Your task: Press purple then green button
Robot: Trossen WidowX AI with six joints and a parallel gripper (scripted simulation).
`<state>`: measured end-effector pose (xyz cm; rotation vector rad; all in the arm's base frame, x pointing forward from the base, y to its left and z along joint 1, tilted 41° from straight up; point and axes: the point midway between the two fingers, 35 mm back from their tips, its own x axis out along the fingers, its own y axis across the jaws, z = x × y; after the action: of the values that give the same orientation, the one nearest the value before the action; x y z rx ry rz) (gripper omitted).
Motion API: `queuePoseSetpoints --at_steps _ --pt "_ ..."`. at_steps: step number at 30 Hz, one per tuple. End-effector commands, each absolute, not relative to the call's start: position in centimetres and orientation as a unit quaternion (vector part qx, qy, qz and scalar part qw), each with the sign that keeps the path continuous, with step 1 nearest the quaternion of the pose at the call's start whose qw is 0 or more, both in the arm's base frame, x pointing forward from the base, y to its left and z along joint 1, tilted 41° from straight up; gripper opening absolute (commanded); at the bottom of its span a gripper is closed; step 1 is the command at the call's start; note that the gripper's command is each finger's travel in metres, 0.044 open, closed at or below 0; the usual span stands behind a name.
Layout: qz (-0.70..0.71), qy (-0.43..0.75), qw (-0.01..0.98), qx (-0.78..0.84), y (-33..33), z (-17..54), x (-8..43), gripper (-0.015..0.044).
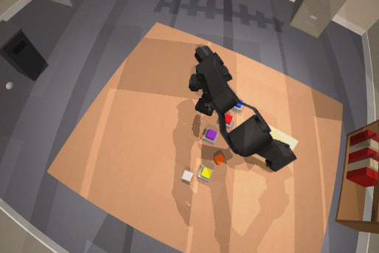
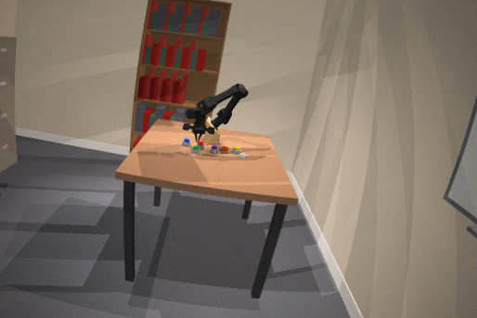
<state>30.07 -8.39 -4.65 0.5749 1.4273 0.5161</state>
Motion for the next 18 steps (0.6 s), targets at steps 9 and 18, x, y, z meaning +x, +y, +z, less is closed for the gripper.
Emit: queuePoseSetpoints --at_steps 9,18 --pt "0.226 0.632 0.694 0.261 -7.5 -5.9 30.4 0.002" --pt "0.226 0.632 0.694 0.261 -6.6 -7.0 30.6 0.002"
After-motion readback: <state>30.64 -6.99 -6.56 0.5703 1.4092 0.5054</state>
